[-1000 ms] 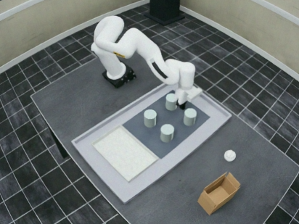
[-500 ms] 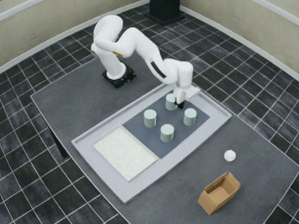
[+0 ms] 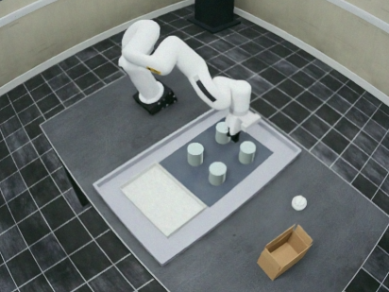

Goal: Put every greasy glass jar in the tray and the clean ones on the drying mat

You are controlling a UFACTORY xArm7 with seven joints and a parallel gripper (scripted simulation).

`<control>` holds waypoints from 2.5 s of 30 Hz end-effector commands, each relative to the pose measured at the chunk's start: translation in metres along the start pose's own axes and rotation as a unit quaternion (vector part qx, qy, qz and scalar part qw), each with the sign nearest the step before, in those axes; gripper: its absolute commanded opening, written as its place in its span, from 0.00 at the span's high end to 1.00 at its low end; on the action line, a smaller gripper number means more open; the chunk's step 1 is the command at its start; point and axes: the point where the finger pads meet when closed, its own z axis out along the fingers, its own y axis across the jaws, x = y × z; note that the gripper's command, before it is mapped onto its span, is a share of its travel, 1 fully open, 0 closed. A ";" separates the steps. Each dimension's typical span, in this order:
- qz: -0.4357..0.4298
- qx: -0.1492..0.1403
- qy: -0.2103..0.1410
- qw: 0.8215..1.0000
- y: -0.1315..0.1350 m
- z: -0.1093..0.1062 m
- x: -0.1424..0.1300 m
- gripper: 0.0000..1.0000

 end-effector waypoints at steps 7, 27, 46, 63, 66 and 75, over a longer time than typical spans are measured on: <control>0.000 0.001 0.003 1.000 -0.001 -0.002 0.002 1.00; 0.000 0.001 0.003 1.000 -0.001 -0.002 0.002 1.00; 0.000 0.001 0.003 1.000 -0.001 -0.025 0.002 1.00; 0.000 0.001 0.003 1.000 0.039 -0.079 0.001 1.00; 0.000 0.001 0.003 1.000 0.056 -0.079 0.000 1.00; 0.000 0.001 0.003 1.000 0.128 -0.078 -0.001 1.00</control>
